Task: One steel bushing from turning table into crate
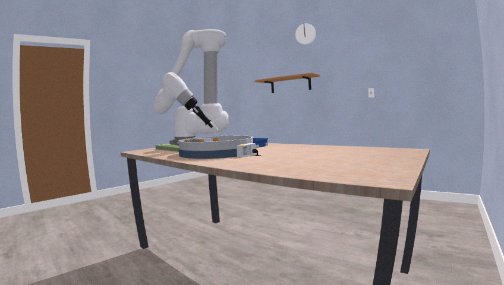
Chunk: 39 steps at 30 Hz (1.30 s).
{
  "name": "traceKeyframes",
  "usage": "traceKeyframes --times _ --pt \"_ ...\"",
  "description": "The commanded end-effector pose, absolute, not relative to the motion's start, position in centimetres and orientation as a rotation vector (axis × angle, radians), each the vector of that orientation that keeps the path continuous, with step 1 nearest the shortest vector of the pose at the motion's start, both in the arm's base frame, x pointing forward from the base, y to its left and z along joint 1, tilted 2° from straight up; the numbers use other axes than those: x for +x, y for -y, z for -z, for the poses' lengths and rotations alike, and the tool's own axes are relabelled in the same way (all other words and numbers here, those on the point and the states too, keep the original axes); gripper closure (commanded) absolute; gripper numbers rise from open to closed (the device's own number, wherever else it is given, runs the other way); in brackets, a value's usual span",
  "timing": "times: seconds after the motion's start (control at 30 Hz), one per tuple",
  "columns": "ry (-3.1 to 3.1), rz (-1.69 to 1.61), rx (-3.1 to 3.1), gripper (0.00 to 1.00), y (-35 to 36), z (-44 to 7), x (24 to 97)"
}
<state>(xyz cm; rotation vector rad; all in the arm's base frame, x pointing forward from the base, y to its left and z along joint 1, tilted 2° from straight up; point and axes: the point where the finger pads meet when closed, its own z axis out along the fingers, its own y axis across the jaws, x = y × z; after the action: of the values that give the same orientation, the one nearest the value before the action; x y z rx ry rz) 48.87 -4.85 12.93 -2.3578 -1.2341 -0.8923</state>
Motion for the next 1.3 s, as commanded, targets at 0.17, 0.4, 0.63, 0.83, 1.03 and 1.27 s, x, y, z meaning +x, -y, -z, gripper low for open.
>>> traceKeyframes --times 0.17,0.4,0.63,0.83,1.03,1.27 --pt "1.234 0.892 -2.358 0.93 4.8 -12.9 48.9" --pt "1.234 0.892 -2.358 0.93 4.8 -12.9 48.9" --pt "1.234 0.892 -2.358 0.93 4.8 -12.9 48.9" --pt "1.228 0.894 -2.362 0.94 4.9 -12.9 48.7" --pt "1.124 0.921 -2.436 0.94 5.9 -12.8 45.3" --pt "0.974 0.955 -2.531 0.94 7.5 -12.8 40.5"
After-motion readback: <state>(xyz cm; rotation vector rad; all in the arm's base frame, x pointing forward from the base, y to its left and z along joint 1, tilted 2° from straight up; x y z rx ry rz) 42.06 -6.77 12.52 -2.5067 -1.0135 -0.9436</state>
